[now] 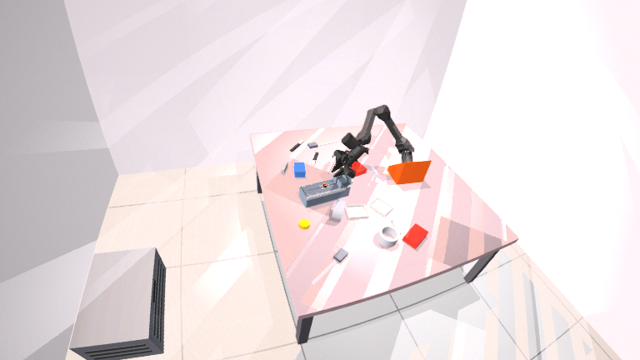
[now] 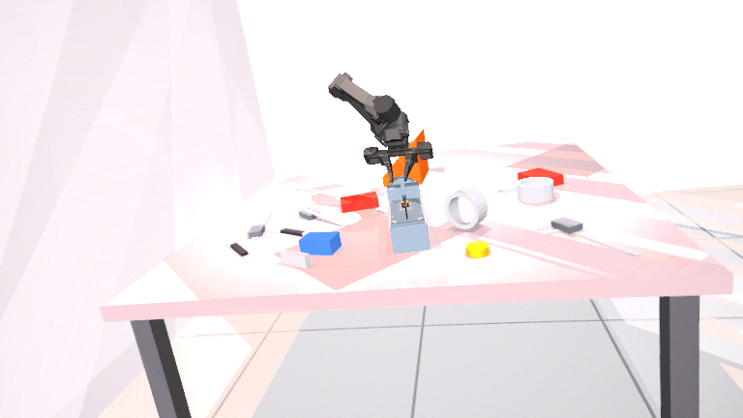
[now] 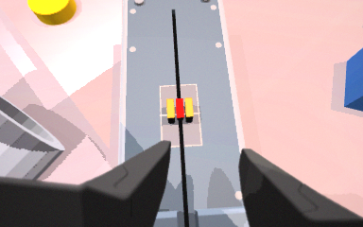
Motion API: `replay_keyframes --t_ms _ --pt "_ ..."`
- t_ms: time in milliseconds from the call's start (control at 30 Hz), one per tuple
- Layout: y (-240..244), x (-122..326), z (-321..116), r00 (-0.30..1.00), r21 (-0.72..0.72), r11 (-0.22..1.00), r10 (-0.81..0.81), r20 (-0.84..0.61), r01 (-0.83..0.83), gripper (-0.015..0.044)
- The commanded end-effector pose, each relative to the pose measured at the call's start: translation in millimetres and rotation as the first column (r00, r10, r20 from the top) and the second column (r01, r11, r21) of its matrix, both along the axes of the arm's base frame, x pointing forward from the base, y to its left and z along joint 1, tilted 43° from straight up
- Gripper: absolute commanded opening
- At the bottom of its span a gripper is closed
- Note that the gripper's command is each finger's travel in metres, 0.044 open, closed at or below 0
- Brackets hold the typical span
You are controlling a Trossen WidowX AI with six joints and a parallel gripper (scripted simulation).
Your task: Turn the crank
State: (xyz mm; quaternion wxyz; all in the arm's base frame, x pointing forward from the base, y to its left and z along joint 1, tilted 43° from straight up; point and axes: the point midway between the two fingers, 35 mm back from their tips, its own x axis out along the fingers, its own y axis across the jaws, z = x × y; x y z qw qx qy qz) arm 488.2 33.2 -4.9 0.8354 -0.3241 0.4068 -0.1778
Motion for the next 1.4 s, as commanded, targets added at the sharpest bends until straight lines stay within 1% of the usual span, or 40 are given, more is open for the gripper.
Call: replay_keyframes --t_ms 0,100,667,1233,1267,1367 --pt "-0.1 0.0 0.0 1.000 0.000 1.000 0.000 0.000 0.000 0.0073" --pt "-0.1 0.0 0.0 1.000 0.000 1.000 0.000 0.000 0.000 0.0000" --pt "0.1 0.0 -0.1 1.000 0.001 1.000 0.000 0.000 0.000 0.0000" --pt "0.1 0.0 -0.1 1.000 0.001 1.000 0.000 0.000 0.000 0.0440" --pt "0.1 0.0 -0.1 1.000 0.001 1.000 0.000 0.000 0.000 0.0440" --pt "0.1 0.0 -0.1 1.000 0.001 1.000 0.000 0.000 0.000 0.0361"
